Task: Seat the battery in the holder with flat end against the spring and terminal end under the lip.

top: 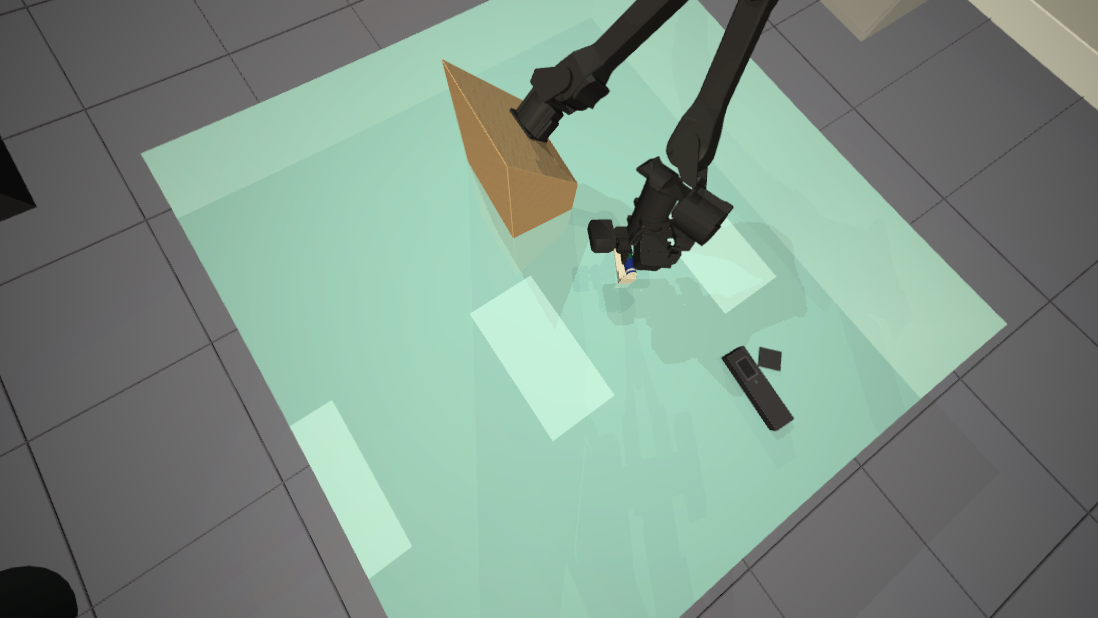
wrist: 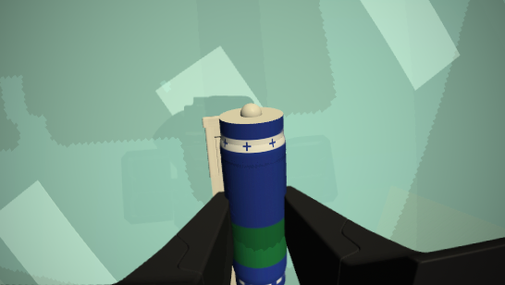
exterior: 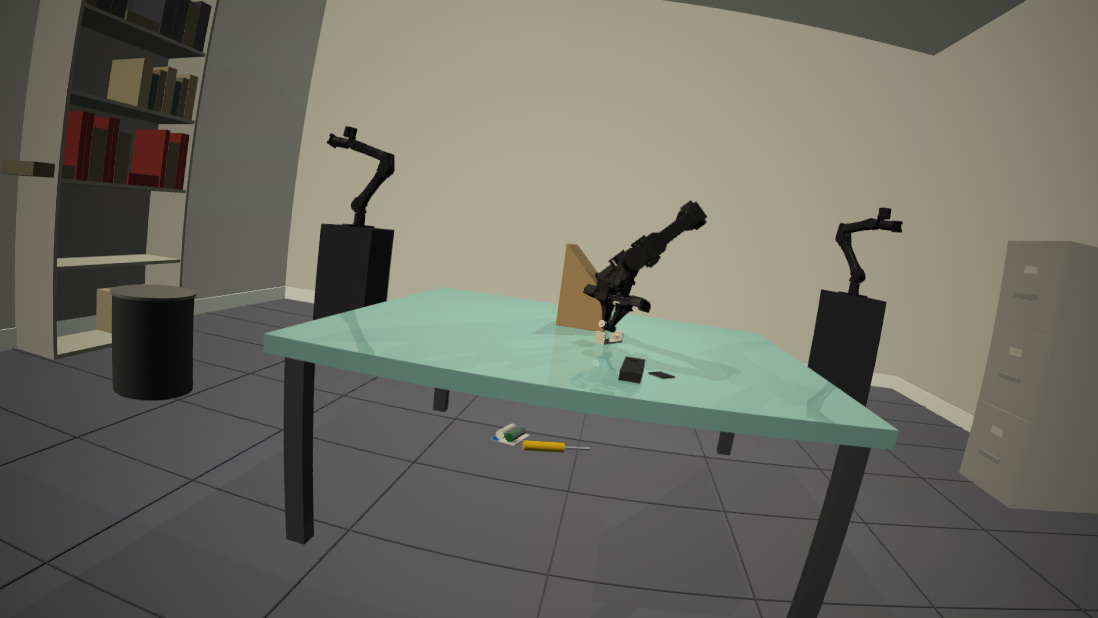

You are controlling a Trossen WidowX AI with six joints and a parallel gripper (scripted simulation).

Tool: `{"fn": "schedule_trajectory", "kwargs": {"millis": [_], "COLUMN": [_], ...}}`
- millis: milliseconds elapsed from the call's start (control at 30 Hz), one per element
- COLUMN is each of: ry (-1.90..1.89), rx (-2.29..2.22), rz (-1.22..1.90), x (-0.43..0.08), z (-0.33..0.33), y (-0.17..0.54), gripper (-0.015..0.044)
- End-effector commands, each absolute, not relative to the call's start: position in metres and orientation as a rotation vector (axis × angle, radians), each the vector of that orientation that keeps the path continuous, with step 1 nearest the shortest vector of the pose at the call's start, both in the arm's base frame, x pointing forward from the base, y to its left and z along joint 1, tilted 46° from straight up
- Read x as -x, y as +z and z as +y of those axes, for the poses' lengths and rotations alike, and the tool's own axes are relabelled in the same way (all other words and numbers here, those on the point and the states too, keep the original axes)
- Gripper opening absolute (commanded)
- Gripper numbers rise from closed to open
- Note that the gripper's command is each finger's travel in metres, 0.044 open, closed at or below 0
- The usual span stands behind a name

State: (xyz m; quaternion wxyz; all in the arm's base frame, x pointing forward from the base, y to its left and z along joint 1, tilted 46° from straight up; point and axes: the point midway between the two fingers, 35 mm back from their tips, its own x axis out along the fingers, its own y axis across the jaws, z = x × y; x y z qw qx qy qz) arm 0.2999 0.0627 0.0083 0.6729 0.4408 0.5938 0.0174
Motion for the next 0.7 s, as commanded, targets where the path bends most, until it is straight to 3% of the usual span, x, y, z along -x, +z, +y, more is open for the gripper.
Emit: {"fn": "schedule_trajectory", "kwargs": {"millis": [0, 667], "ry": [0.021, -0.084], "rx": [-0.984, -0.962], "rz": [1.311, 1.166], "x": [-0.298, -0.293], "z": [0.065, 0.076], "y": [0.008, 0.002], "gripper": [0.0062, 0.0062]}}
